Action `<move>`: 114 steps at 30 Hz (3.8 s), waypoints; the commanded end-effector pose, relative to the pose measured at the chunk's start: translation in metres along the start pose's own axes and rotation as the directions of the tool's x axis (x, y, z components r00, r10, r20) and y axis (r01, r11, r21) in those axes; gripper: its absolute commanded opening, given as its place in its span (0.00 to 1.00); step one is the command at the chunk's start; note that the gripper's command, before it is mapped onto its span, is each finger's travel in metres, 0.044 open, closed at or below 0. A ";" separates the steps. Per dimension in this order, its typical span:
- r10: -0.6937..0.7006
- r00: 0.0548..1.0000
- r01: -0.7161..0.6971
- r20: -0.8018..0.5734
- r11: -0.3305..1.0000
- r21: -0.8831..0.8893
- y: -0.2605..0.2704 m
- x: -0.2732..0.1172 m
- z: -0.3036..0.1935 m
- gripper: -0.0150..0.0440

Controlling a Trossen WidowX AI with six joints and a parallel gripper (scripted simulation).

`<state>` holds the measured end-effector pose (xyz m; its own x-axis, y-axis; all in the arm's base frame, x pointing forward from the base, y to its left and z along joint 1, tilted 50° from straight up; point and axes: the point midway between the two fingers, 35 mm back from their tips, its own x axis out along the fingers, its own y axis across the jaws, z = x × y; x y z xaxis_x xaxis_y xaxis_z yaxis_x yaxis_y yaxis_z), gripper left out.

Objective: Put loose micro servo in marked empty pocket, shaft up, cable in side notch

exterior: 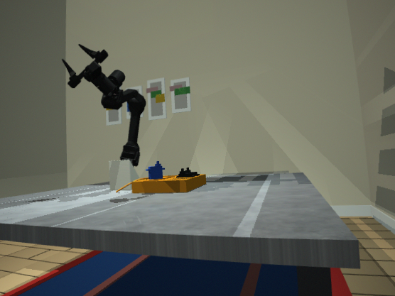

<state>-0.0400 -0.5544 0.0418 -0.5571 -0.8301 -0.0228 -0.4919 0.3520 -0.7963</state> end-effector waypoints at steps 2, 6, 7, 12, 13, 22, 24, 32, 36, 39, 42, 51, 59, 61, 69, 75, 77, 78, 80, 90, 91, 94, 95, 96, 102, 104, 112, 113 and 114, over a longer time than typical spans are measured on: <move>0.001 1.000 -0.001 0.008 1.000 0.007 0.000 -0.001 0.002 1.00; 0.007 0.998 -0.010 0.056 0.999 0.053 -0.002 -0.004 0.012 1.00; 0.011 0.997 -0.016 0.072 0.998 0.067 -0.002 -0.005 0.015 1.00; 0.033 0.987 -0.055 0.154 0.989 0.137 -0.001 -0.012 0.031 1.00; 0.038 0.985 -0.064 0.171 0.986 0.151 0.000 -0.014 0.034 1.00; 0.090 0.945 -0.177 0.314 0.949 0.262 0.004 -0.031 0.061 1.00; 0.103 0.933 -0.208 0.344 0.936 0.284 0.005 -0.035 0.066 1.00; 0.165 0.874 -0.348 0.458 0.869 0.352 0.012 -0.055 0.086 1.00; 0.198 0.837 -0.424 0.511 0.824 0.375 0.016 -0.067 0.096 1.00; 0.224 0.807 -0.481 0.547 0.786 0.389 0.019 -0.076 0.102 1.00; 0.250 0.775 -0.538 0.581 0.743 0.397 0.022 -0.086 0.107 1.00; 0.335 0.664 -0.702 0.669 0.587 0.403 0.032 -0.117 0.121 1.00; 0.412 0.551 -0.822 0.726 0.417 0.388 0.042 -0.148 0.129 1.00; 0.431 0.521 -0.847 0.736 0.370 0.383 0.044 -0.156 0.130 1.00; 0.507 0.398 -0.916 0.764 0.173 0.362 0.054 -0.189 0.131 1.00; 0.562 0.303 -0.935 0.770 0.020 0.354 0.062 -0.214 0.130 1.00; 0.580 0.270 -0.935 0.769 -0.032 0.353 0.064 -0.222 0.129 1.00; 0.588 0.254 -0.934 0.768 -0.057 0.353 0.065 -0.226 0.128 1.00; 0.605 0.221 -0.929 0.765 -0.108 0.354 0.068 -0.235 0.126 1.00; 0.681 0.056 -0.857 0.730 -0.342 0.384 0.077 -0.277 0.114 1.00; 0.687 0.039 -0.846 0.725 -0.363 0.390 0.078 -0.281 0.112 1.00; 0.707 -0.011 -0.808 0.708 -0.423 0.410 0.080 -0.294 0.107 1.00; 0.712 -0.027 -0.794 0.701 -0.442 0.418 0.081 -0.298 0.105 1.00; 0.718 -0.044 -0.779 0.694 -0.460 0.426 0.081 -0.303 0.104 1.00; 0.748 -0.141 -0.679 0.648 -0.550 0.487 0.085 -0.328 0.091 1.00; 0.756 -0.172 -0.642 0.631 -0.572 0.511 0.085 -0.336 0.086 1.00; 0.780 -0.295 -0.480 0.552 -0.621 0.620 0.087 -0.368 0.065 1.00; 0.782 -0.309 -0.459 0.542 -0.622 0.635 0.087 -0.372 0.063 1.00; 0.783 -0.324 -0.437 0.531 -0.621 0.650 0.086 -0.375 0.060 1.00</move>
<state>0.1663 -0.2572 -0.0601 0.1507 0.2440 -0.9580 0.9885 -0.0495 0.1428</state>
